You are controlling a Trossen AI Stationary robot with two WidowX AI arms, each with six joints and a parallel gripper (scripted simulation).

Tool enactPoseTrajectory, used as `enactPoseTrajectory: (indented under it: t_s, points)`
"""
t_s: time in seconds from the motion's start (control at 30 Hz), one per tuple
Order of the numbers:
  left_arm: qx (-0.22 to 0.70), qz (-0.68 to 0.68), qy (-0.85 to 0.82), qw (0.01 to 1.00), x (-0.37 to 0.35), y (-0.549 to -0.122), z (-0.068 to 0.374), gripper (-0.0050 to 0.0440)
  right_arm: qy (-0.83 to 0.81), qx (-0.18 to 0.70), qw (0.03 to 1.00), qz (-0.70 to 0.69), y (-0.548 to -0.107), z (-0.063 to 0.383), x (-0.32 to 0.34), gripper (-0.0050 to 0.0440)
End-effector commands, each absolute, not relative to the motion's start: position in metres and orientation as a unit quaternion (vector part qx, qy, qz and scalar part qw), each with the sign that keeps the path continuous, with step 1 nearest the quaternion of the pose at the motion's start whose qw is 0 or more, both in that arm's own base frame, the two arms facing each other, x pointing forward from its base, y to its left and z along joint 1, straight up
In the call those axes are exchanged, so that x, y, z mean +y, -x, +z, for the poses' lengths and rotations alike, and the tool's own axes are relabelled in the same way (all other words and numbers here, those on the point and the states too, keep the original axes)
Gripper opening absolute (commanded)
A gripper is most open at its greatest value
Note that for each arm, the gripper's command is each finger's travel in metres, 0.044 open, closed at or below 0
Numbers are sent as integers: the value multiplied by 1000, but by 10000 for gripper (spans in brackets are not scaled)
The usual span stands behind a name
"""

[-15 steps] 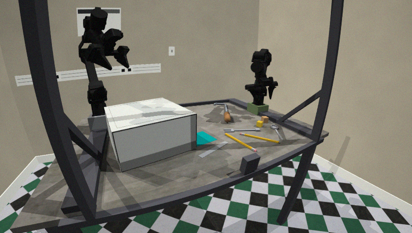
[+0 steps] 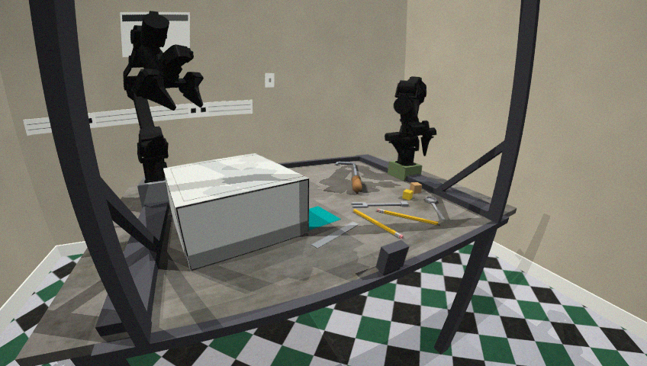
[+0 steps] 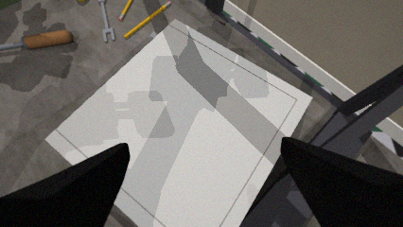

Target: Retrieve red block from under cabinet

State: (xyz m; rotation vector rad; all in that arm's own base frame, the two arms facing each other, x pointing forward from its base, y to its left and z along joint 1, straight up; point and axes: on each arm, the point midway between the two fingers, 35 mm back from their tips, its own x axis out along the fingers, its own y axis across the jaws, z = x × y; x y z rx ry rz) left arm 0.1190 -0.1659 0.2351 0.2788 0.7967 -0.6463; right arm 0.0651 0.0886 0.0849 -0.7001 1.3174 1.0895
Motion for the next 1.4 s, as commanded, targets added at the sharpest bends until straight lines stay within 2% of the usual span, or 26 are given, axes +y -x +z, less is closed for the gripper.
enactPoseTrajectory:
  t_s: [0.0,0.27,0.53,0.6,0.8,1.37]
  points:
    - [374,-310,-128,864,-166,-119,240,440,302,561,609,472,-68,89,91,440]
    - [370,-296,-115,873,-157,-127,247,440,255,574,639,444,-82,94,101,440]
    - [366,-213,-75,903,-111,-154,259,440,105,609,702,353,-127,101,122,440]
    - [366,-213,-75,903,-111,-154,259,440,105,609,702,353,-127,101,122,440]
    - [358,-148,-48,921,-75,-163,268,440,-14,624,729,282,-163,104,134,440]
    - [340,-57,-19,938,-29,-163,279,440,-309,615,717,115,-260,106,142,440]
